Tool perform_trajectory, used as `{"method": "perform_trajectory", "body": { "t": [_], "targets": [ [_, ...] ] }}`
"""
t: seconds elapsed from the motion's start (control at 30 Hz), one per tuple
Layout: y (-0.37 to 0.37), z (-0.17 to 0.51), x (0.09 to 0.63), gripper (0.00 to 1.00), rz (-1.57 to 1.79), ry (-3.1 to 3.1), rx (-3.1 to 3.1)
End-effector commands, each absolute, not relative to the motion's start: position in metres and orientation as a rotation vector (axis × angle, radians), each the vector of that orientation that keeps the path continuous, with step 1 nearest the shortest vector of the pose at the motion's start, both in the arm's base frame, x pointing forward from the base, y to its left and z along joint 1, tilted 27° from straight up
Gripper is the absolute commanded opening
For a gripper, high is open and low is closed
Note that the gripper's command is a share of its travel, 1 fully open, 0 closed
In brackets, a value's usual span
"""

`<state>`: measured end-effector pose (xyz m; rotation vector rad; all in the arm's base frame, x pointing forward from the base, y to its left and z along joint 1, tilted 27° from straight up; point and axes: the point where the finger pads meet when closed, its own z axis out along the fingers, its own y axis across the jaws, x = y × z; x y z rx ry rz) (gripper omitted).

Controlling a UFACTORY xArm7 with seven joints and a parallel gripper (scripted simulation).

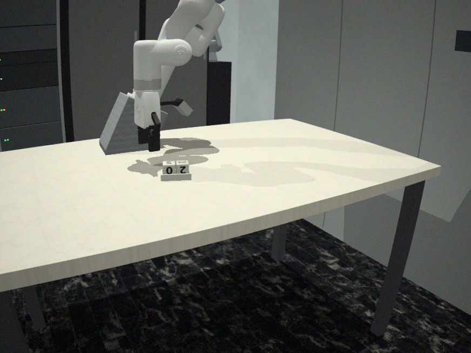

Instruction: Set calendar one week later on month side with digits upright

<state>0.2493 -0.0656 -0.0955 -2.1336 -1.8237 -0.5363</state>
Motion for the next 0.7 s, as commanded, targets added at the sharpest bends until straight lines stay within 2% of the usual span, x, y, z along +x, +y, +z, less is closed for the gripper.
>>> {"method": "perform_trajectory", "body": {
  "t": [0.0,0.67],
  "targets": [
    [-0.067,-0.095,0.250,1.00,-0.537,-1.824,-2.137],
    [-0.073,-0.092,0.286,1.00,-0.537,-1.824,-2.137]
  ]
}}
